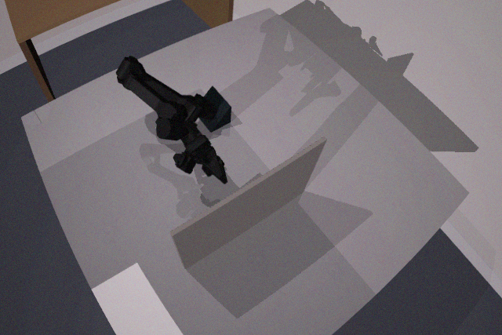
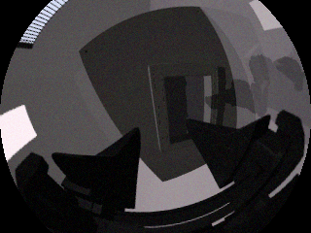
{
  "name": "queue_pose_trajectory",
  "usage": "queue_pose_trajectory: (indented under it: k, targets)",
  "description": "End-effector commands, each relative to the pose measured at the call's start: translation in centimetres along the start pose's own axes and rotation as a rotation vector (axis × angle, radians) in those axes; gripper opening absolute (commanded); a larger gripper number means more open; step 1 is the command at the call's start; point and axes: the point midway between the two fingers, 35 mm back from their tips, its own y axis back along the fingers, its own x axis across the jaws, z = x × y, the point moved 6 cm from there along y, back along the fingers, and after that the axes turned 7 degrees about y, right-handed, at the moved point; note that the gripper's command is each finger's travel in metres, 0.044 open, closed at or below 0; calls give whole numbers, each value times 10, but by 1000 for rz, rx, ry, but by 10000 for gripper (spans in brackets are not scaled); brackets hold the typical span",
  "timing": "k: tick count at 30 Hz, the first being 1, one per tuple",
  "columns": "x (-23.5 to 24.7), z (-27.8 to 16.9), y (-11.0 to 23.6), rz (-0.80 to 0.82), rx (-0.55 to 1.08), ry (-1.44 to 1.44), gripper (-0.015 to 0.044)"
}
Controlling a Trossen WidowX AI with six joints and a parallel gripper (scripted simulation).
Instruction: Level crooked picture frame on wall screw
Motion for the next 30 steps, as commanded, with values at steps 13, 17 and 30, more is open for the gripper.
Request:
queue_pose_trajectory:
  k: [13,17,30]
  targets:
    - [-3,-2,-22,3,3,-4,260]
    - [-2,-2,-24,3,3,-4,260]
    - [-2,-1,-44,4,2,-4,260]
